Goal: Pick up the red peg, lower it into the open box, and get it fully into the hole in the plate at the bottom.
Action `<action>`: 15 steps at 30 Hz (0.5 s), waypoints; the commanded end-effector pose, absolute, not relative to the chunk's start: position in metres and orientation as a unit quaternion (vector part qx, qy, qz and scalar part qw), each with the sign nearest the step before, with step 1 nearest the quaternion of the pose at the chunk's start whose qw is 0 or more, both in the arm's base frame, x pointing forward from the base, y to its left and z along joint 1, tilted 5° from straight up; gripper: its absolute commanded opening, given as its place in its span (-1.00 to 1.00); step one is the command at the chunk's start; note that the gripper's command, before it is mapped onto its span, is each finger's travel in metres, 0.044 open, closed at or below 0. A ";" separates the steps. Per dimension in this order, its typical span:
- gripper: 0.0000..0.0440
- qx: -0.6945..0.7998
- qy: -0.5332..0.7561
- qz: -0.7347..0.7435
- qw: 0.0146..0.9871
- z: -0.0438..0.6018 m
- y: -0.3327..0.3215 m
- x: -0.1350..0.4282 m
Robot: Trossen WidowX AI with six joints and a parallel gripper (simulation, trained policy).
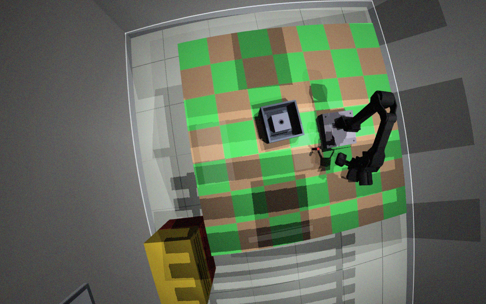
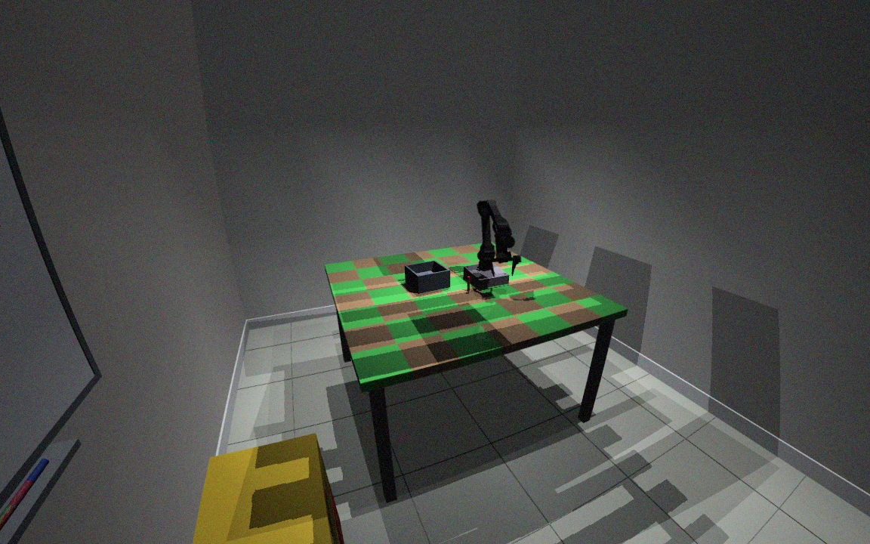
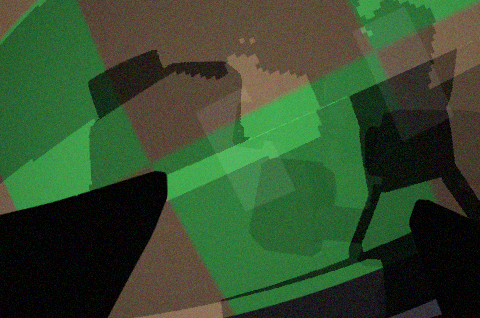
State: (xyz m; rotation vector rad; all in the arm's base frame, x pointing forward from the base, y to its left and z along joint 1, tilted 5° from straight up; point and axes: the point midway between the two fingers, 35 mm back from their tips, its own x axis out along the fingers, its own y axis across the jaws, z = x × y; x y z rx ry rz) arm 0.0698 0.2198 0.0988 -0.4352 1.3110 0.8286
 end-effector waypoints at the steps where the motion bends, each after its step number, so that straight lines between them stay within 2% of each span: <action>1: 1.00 -0.167 0.606 0.321 0.708 0.101 0.214 0.082; 15: 1.00 -0.052 0.668 0.118 0.733 0.100 0.180 0.117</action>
